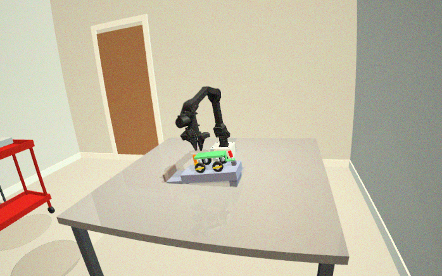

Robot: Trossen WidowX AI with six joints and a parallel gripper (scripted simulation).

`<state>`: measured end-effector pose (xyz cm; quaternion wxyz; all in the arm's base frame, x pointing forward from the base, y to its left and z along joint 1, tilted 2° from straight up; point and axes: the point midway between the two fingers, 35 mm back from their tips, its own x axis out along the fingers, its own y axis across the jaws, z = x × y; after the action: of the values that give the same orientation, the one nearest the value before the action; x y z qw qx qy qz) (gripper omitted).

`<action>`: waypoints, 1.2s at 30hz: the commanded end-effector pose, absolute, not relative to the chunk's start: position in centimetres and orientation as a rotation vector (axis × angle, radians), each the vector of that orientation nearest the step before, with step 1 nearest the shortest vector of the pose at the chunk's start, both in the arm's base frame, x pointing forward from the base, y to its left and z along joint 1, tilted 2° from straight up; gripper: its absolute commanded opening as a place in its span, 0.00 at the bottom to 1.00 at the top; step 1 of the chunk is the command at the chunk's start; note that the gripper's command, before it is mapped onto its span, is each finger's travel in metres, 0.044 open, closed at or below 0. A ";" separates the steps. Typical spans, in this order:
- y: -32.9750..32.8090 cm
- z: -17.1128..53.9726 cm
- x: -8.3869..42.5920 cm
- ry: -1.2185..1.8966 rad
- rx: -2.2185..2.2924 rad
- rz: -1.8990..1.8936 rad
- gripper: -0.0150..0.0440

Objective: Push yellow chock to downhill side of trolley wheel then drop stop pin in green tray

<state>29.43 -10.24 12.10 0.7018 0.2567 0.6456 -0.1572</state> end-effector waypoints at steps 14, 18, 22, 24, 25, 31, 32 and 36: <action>-1.9 13.5 32.0 1.388 1.086 -0.709 0.58; 0.2 13.9 32.3 1.374 1.205 -0.804 0.58; 2.3 14.2 32.5 1.358 1.321 -0.904 0.58; 3.4 14.4 32.5 1.348 1.377 -0.955 0.58; 4.0 14.5 32.5 1.344 1.405 -0.982 0.58; 6.4 14.9 32.3 1.319 1.526 -1.103 0.58; 6.4 14.9 32.3 1.319 1.526 -1.103 0.58; 6.4 14.9 32.3 1.319 1.526 -1.103 0.58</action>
<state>32.36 6.24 14.83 0.4157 0.6023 0.5250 -0.4345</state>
